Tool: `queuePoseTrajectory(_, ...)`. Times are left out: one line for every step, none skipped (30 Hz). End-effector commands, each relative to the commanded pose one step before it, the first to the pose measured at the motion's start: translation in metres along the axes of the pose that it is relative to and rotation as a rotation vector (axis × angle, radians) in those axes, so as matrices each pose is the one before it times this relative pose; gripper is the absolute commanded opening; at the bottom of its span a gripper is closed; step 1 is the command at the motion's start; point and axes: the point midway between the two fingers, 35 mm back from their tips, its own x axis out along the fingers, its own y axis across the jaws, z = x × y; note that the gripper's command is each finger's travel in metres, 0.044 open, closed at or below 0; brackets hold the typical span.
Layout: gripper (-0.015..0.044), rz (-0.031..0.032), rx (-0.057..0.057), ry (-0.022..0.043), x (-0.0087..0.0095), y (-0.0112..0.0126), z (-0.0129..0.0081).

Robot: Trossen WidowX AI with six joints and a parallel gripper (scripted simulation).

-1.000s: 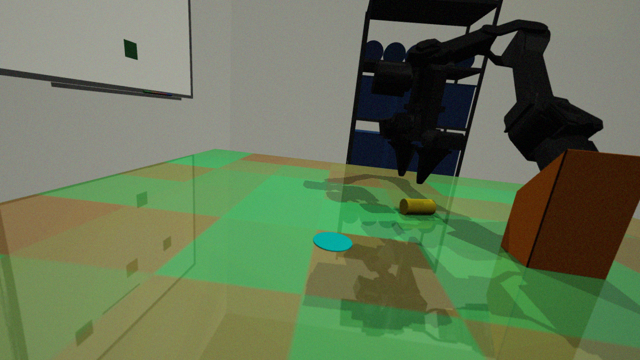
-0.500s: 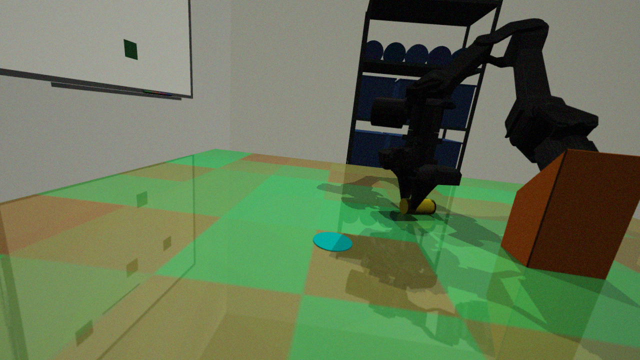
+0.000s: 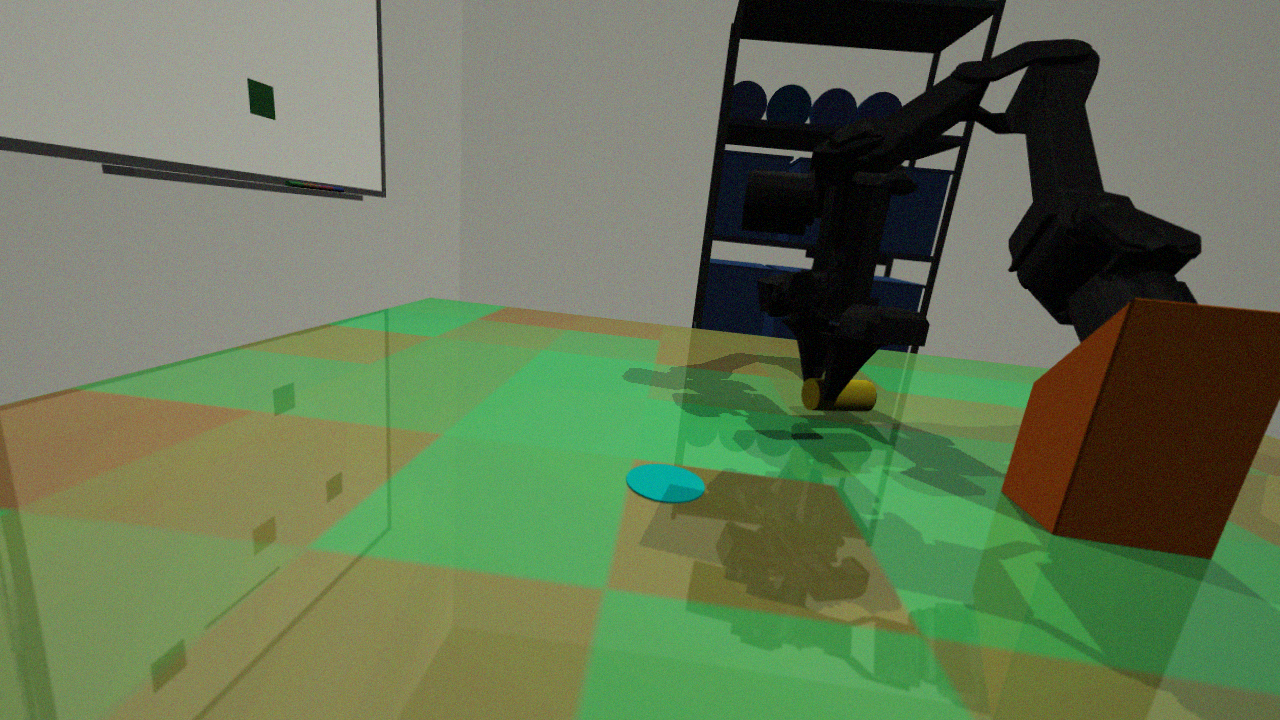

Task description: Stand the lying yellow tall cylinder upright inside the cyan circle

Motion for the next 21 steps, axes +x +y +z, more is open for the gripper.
queuePoseTrajectory(0.0105, 0.00266, 0.0072, -0.00464, -0.00976, -0.0007, 0.00274)
queuePoseTrajectory(0.0105, 0.00115, -0.0001, -0.00029, -0.00292, 0.00025, 0.0004)
queuePoseTrajectory(0.0105, 0.00102, -0.0001, -0.0002, -0.00294, 0.00023, 0.00034)
queuePoseTrajectory(0.0105, 0.00088, -0.0001, -0.00012, -0.00295, 0.00022, 0.00028)
queuePoseTrajectory(0.0105, 0.00074, -0.0001, -0.00005, -0.00297, 0.0002, 0.00022)
queuePoseTrajectory(0.0105, 0.00059, -0.0001, 0.00003, -0.00299, 0.00018, 0.00017)
queuePoseTrajectory(0.0105, 0.00045, -0.0001, 0.0001, -0.003, 0.00017, 0.00011)
queuePoseTrajectory(0.0105, 0.0003, -0.0001, 0.00016, -0.00302, 0.00015, 0.00005)
queuePoseTrajectory(0.0105, 0.00015, -0.0001, 0.00022, -0.00303, 0.00013, 0.0)
queuePoseTrajectory(0.0105, 0.0, -0.0001, 0.00028, -0.00304, 0.0001, -0.00006)
queuePoseTrajectory(0.0105, -0.00015, -0.0001, 0.00034, -0.00306, 0.00008, -0.00012)
queuePoseTrajectory(0.0105, -0.00031, -0.0001, 0.00039, -0.00307, 0.00006, -0.00017)
queuePoseTrajectory(0.0105, -0.00046, -0.0001, 0.00043, -0.00308, 0.00003, -0.00023)
queuePoseTrajectory(0.0105, -0.00062, -0.0001, 0.00048, -0.00309, 0.00001, -0.00028)
queuePoseTrajectory(0.0105, -0.00077, -0.0001, 0.00051, -0.0031, -0.00002, -0.00034)
queuePoseTrajectory(0.0105, -0.00093, -0.0001, 0.00055, -0.00311, -0.00005, -0.00039)
queuePoseTrajectory(0.0105, -0.00109, -0.0001, 0.00058, -0.00311, -0.00008, -0.00044)
queuePoseTrajectory(0.0105, -0.00125, -0.0001, 0.00061, -0.00312, -0.00011, -0.0005)
queuePoseTrajectory(0.0105, -0.00141, 0.0, 0.00063, -0.00313, -0.00015, -0.00055)
queuePoseTrajectory(0.0105, -0.00158, 0.0, 0.00065, -0.00313, -0.00018, -0.0006)
queuePoseTrajectory(0.0105, -0.00174, 0.0, 0.00066, -0.00314, -0.00021, -0.00065)
